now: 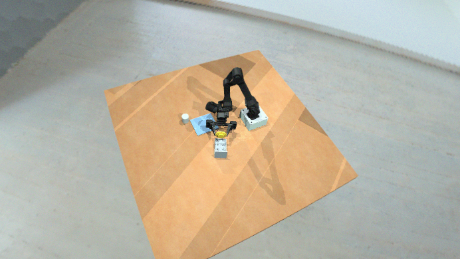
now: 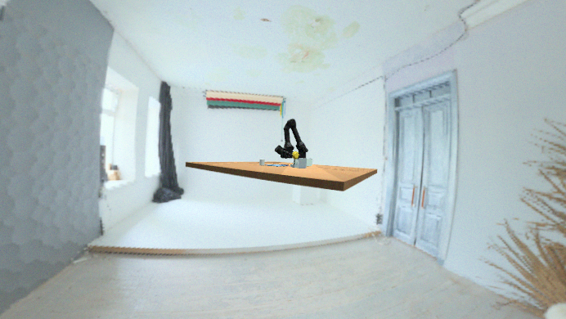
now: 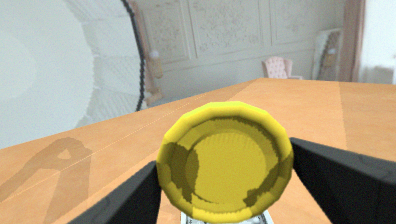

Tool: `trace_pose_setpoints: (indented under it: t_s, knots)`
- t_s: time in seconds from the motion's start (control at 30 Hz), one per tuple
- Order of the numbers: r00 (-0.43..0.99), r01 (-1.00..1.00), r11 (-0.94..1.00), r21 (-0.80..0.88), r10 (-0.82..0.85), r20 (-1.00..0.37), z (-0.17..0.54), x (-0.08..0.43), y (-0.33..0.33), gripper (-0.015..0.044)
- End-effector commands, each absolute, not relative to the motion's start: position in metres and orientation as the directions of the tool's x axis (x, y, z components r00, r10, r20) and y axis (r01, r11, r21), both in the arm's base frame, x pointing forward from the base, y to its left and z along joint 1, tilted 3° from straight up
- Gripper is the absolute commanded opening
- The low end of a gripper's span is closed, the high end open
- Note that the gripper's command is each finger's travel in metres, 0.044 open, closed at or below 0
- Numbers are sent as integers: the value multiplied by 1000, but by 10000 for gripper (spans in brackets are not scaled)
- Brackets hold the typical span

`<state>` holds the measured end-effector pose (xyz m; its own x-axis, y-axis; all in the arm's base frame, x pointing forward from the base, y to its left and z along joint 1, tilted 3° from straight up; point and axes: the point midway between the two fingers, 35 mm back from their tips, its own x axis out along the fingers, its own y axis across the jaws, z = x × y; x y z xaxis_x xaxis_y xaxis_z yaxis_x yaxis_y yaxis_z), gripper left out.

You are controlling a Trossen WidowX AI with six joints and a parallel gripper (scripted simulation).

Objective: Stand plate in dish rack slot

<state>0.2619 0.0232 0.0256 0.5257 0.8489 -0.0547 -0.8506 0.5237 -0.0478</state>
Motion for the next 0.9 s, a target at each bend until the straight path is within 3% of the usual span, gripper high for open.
trace_pose_setpoints:
  t_s: [0.0, 0.87]
  knots:
    - [523, -852, 522, -37, 851, -52, 21, 261, 25, 0]
    - [526, -850, 522, -71, 849, -50, -22, 262, 28, 0]
